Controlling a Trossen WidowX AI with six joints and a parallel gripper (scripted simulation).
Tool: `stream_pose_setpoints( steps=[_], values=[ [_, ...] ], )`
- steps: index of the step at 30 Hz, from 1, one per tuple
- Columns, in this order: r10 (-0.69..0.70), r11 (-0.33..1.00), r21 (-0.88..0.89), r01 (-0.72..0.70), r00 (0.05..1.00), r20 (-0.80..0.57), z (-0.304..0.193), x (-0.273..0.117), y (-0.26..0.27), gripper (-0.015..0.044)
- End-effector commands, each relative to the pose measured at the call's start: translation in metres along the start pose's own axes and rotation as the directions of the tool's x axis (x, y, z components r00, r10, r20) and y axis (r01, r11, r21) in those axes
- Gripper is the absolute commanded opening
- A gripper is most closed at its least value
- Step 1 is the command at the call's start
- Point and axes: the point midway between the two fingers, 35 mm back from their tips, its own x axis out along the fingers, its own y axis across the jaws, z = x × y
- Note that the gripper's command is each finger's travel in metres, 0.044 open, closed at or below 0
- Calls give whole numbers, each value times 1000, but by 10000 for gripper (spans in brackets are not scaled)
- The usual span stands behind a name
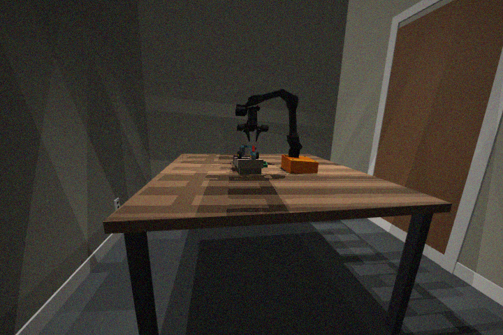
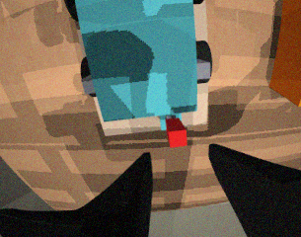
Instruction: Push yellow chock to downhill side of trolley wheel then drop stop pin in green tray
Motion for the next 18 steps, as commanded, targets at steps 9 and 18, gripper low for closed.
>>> stream_pose_setpoints(
  steps=[9,18],
  values=[
    [-10,1000,-1,10,1000,-4,-1,21,-2,190],
    [-10,1000,-1,10,1000,-4,-1,26,-3,190]
  ],
)
